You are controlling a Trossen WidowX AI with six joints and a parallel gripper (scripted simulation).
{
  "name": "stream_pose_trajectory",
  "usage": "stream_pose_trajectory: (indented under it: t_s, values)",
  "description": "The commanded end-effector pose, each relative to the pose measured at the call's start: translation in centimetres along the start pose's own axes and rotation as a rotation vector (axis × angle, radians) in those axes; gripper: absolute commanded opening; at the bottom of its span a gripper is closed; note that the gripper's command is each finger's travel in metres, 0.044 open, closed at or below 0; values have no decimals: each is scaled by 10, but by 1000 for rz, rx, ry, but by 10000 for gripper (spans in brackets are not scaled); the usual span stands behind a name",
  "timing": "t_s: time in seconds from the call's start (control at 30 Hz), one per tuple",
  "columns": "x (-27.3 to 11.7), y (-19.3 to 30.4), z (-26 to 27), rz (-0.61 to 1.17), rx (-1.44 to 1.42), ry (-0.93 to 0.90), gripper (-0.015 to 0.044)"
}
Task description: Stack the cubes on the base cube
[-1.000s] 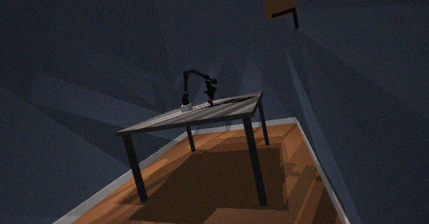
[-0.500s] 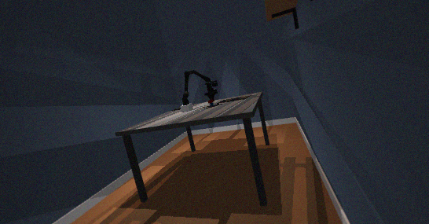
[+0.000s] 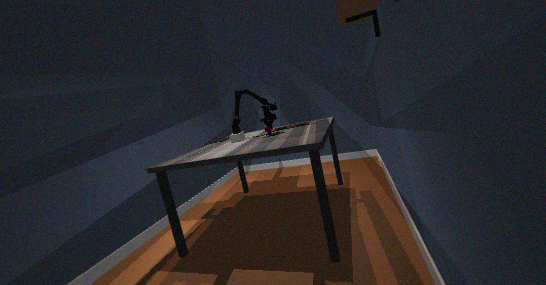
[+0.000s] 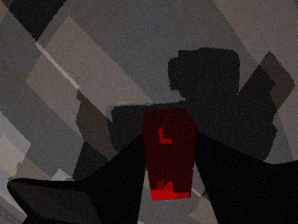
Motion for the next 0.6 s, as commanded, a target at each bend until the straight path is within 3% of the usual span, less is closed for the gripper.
stream_pose_trajectory:
  t_s: [0.0, 0.1, 0.23, 0.57]
  values:
    - [1, 0, 0, 1, -2, 0, 105]
    - [1, 0, 0, 1, -2, 0, 105]
    - [1, 0, 0, 1, -2, 0, 205]
    - [-10, 0, 0, 0, 0, -1, 205]
Point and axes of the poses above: the point midway between the two fingers, 35 mm back from their tips, its own x axis out along the fingers, its own z axis across the jaws, y = z × x, the point moved 5 cm from there along -x, back along the fingers
